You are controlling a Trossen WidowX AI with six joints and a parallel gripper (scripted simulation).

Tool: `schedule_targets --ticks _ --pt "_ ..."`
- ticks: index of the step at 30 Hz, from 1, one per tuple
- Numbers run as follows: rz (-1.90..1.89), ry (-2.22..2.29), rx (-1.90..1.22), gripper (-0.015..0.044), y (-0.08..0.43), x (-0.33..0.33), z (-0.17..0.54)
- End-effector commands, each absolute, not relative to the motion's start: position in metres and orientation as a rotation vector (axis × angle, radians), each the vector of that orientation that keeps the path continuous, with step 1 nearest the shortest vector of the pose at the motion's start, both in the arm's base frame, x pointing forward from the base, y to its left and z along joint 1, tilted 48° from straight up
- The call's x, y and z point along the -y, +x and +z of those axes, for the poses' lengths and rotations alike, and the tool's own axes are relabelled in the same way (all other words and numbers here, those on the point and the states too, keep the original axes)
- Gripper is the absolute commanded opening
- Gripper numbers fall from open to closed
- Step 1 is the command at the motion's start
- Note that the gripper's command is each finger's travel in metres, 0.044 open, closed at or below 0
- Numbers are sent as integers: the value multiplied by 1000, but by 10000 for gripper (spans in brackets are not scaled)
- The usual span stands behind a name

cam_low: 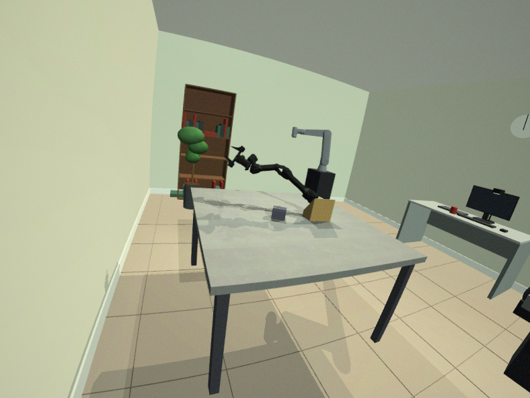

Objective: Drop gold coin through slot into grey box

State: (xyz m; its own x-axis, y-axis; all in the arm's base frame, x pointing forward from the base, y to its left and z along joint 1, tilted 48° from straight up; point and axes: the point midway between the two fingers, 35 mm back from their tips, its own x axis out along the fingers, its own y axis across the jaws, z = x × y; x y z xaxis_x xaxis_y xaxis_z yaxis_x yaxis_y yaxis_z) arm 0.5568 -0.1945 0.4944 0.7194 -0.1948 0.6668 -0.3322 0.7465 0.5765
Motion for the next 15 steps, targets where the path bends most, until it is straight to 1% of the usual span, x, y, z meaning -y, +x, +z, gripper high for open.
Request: schedule_targets --ticks 1,3,9,15 --pt "78 749 774 374 558 194 492" --pt "32 793 704 321 570 191 476" --pt "-188 934 369 164 603 165 387" --pt "-414 970 18 161 598 129 289"
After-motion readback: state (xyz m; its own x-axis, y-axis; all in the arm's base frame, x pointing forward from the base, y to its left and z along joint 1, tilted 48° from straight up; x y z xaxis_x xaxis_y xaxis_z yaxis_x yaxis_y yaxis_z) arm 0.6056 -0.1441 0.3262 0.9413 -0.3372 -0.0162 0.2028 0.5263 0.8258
